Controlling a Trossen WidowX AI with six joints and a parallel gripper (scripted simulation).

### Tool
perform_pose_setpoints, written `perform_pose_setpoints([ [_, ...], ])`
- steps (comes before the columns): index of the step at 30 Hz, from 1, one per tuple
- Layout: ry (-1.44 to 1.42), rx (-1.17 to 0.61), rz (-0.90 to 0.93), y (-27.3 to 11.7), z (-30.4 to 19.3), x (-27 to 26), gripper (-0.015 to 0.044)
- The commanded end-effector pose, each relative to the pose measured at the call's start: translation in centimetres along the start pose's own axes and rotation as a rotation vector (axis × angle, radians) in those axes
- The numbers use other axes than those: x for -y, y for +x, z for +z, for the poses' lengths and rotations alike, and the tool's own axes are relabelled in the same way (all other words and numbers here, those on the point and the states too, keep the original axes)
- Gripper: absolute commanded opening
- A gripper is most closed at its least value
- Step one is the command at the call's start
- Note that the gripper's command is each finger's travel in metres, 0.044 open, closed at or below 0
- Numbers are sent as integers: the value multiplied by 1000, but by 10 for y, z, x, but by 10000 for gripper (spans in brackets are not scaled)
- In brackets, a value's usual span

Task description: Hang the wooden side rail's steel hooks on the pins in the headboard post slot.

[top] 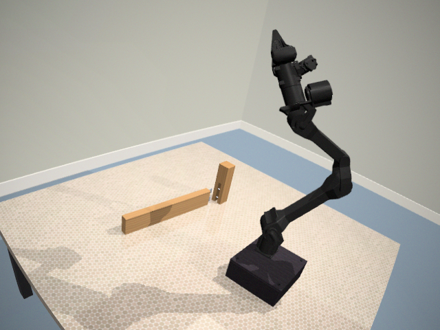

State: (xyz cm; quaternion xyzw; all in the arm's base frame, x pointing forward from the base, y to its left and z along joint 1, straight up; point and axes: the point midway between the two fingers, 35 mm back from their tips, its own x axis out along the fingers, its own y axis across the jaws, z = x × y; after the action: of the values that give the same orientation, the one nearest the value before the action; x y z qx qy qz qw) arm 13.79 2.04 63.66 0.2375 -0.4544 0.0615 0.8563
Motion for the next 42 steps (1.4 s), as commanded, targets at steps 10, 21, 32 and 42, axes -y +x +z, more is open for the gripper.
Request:
perform_pose_setpoints([
  [10, -1297, -470, 118, -13, -173, 76, 440],
  [21, -2050, -921, 463, -67, -258, 188, 440],
  [32, -2429, -1369, 1175, -164, -293, 303, 440],
  [42, -2249, -1538, 2108, -282, -287, 376, 440],
])
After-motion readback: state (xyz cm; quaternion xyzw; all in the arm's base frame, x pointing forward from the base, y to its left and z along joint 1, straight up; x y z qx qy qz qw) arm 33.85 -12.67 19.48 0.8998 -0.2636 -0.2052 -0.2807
